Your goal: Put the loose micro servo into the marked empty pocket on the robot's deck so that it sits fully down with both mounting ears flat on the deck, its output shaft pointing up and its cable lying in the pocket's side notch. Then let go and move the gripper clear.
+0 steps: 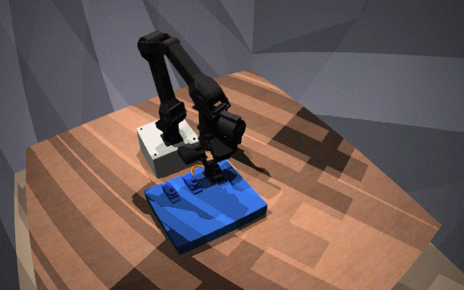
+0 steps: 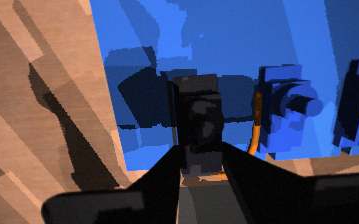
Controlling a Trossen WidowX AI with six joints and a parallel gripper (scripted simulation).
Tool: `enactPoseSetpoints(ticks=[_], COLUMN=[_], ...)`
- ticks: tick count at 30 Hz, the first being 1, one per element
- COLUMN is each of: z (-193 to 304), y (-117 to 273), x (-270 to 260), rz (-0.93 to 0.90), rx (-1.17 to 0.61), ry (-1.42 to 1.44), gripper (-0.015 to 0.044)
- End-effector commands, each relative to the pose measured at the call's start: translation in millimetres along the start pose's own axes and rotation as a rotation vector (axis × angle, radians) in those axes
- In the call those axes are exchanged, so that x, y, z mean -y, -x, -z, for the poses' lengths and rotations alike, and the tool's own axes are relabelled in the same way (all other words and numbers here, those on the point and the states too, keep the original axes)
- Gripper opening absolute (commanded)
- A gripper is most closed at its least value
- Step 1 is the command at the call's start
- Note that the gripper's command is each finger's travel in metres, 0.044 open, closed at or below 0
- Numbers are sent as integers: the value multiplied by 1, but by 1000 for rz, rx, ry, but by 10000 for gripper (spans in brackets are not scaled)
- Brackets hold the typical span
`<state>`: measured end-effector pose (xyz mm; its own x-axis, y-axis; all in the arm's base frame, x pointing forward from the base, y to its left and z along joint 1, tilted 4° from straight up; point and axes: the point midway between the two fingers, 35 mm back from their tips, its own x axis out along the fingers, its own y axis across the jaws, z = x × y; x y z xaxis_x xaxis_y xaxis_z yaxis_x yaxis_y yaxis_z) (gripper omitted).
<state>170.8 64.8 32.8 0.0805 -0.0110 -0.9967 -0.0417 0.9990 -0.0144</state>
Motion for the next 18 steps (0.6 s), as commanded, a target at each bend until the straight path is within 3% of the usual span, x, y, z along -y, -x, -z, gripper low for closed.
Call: enactPoseSetpoints(ticks=[1,18], z=[0,0], y=[-4,-19], x=[1,1], rz=[3,3], rx=[2,2], ry=[4,4], gripper=[0,0])
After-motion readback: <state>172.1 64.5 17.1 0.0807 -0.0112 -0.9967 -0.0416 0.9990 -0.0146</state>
